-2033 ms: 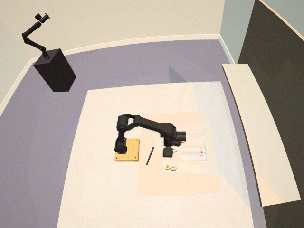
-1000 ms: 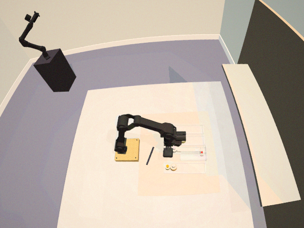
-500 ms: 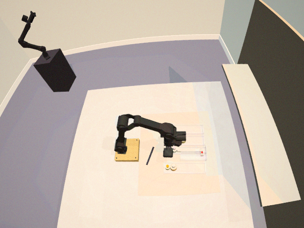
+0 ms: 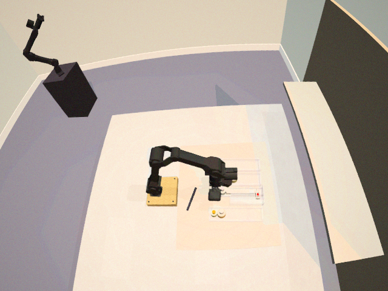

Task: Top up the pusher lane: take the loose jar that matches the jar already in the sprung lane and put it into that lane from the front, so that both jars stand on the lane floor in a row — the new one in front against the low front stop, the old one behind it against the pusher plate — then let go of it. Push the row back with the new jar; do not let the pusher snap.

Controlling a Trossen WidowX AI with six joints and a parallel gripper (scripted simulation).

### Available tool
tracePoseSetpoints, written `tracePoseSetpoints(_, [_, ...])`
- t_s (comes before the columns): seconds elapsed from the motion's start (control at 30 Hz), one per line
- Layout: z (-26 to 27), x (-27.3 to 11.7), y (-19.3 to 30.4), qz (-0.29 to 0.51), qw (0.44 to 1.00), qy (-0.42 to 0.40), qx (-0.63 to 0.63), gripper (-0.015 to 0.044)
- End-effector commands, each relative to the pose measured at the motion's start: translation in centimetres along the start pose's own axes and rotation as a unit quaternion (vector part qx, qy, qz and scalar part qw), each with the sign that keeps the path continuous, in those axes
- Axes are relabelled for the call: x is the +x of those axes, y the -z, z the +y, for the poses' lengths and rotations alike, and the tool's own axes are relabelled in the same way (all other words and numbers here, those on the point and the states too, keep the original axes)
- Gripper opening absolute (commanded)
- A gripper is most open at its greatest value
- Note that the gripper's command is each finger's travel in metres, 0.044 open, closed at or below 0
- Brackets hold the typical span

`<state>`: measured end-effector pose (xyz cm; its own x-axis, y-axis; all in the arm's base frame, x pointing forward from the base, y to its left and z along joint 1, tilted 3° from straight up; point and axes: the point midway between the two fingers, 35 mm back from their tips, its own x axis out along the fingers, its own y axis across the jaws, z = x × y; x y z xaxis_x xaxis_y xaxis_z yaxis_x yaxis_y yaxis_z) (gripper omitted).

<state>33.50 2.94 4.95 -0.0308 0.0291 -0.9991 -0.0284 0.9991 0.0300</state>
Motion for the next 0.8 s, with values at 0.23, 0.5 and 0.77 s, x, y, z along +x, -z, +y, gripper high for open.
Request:
tracePoseSetpoints(0.23, [0.0, -0.21, -0.75, -0.012, 1.0, 0.001, -0.003, 0.0])
tracePoseSetpoints(0.5, [0.0, -0.21, -0.85, -0.012, 1.0, 0.001, -0.003, 0.0])
tracePoseSetpoints(0.77, [0.0, -0.04, -0.88, -0.012, 1.0, 0.001, -0.003, 0.0])
